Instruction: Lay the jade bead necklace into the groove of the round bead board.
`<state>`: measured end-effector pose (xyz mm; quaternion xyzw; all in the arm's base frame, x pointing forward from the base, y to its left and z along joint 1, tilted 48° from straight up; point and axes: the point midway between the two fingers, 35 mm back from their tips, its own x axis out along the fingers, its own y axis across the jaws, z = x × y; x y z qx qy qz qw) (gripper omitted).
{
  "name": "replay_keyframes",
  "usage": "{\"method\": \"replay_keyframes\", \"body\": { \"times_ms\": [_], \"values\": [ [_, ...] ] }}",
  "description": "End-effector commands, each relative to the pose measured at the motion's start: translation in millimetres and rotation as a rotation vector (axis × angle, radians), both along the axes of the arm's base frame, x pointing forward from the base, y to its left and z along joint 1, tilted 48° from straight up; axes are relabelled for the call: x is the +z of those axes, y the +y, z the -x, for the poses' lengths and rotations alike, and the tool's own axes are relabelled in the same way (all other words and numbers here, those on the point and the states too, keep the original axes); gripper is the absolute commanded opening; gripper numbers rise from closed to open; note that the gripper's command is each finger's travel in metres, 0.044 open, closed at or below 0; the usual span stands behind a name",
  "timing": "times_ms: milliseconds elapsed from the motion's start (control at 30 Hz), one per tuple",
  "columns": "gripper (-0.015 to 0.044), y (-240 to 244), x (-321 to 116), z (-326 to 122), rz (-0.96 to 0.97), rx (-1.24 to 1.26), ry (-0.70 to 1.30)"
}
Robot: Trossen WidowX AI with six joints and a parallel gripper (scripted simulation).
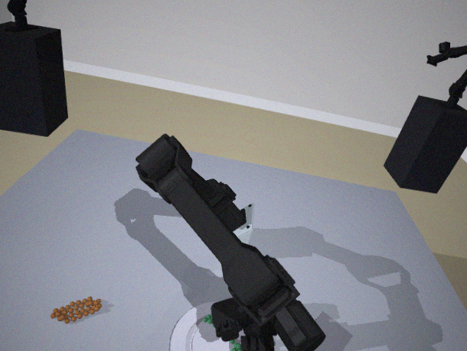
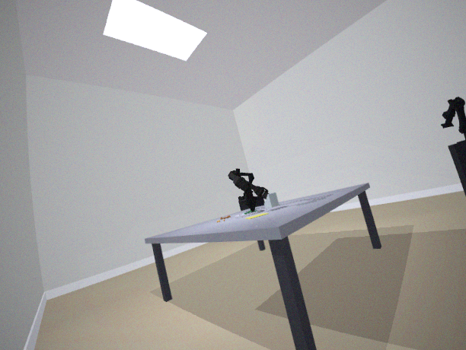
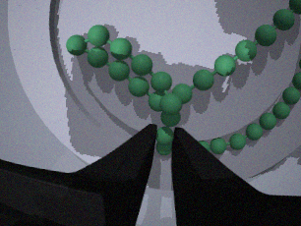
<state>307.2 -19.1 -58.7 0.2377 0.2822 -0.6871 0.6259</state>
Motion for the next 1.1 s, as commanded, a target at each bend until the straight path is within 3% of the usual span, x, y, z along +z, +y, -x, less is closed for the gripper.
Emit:
{"method": "replay_keyframes", "body": {
  "times_ms": [0,1033,1067],
  "values": [
    [0.0000,1,0,0,0.000,0.001,-0.001],
    [0.0000,6,-10,-10,0.003,0.008,0.002],
    [0.0026,8,-7,-11,0.001,0.004,-0.003]
  ]
}}
